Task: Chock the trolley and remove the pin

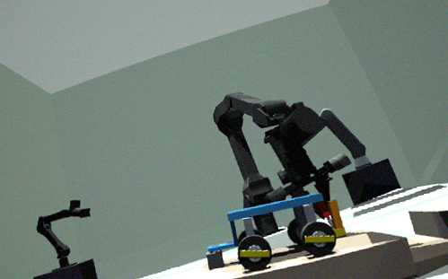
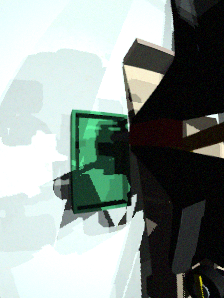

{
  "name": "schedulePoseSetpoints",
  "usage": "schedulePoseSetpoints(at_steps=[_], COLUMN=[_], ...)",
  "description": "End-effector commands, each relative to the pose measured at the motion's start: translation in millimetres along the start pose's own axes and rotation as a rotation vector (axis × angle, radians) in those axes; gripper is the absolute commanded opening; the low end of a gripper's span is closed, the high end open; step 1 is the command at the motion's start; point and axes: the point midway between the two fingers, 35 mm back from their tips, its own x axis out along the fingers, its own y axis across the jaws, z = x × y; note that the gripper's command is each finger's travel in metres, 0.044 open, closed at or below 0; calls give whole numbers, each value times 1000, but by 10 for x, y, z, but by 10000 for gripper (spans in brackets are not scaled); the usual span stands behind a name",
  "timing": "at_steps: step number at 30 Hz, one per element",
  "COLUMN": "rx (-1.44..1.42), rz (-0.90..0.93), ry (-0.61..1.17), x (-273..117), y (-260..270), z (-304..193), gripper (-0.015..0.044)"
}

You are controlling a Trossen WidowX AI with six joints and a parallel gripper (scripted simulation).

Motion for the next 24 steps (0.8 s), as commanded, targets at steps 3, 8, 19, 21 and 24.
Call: schedulePoseSetpoints(at_steps=[3, 8, 19, 21, 24], rx=[-3, -3, -3, -3, -3], rz=[-17, -18, -18, -18, -18], ry=[-11, -12, -12, -12, -12], x=[194, 336, 376, 374, 373], y=[-62, -116, -105, -89, -66], z=[15, 25, 26, 23, 17], gripper=[0, 0, 157, 190, 190])
